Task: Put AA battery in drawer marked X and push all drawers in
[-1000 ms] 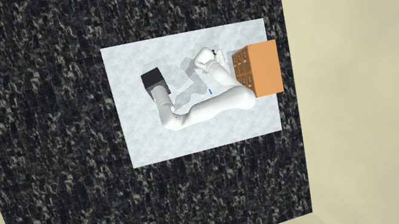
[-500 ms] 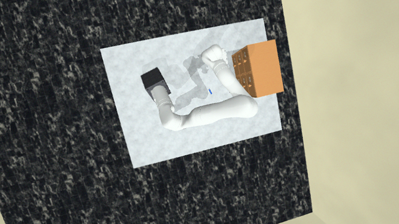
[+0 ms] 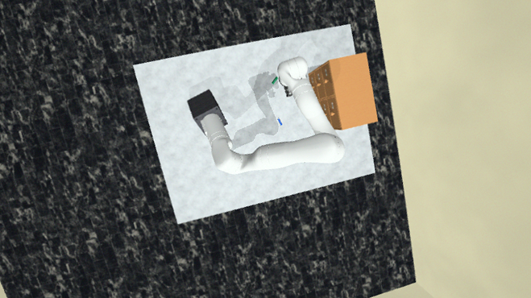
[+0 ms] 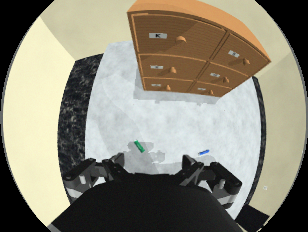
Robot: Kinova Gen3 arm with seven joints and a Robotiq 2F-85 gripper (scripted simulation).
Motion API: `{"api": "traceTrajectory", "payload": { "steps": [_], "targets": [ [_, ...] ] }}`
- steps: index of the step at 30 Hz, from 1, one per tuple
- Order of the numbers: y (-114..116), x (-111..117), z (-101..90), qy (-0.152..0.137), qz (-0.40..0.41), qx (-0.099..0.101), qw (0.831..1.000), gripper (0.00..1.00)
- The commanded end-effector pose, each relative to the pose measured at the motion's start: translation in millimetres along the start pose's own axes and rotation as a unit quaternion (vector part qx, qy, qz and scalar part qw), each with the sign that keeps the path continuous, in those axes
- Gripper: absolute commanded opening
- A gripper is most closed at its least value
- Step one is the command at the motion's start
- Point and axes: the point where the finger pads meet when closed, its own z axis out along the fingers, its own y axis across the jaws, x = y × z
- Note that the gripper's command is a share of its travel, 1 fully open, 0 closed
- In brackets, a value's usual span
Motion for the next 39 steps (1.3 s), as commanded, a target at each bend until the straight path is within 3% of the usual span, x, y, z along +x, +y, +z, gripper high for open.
{"api": "traceTrajectory", "payload": {
  "steps": [1, 18, 39],
  "targets": [
    [0.0, 3.3, -3.8, -0.009, 0.007, 0.003, 1.000, 1.00],
    [0.0, -3.8, -15.2, -0.055, 0.007, 0.003, 0.998, 1.00],
    [-0.1, -4.7, -16.8, -0.061, 0.007, 0.003, 0.998, 1.00]
  ]
}}
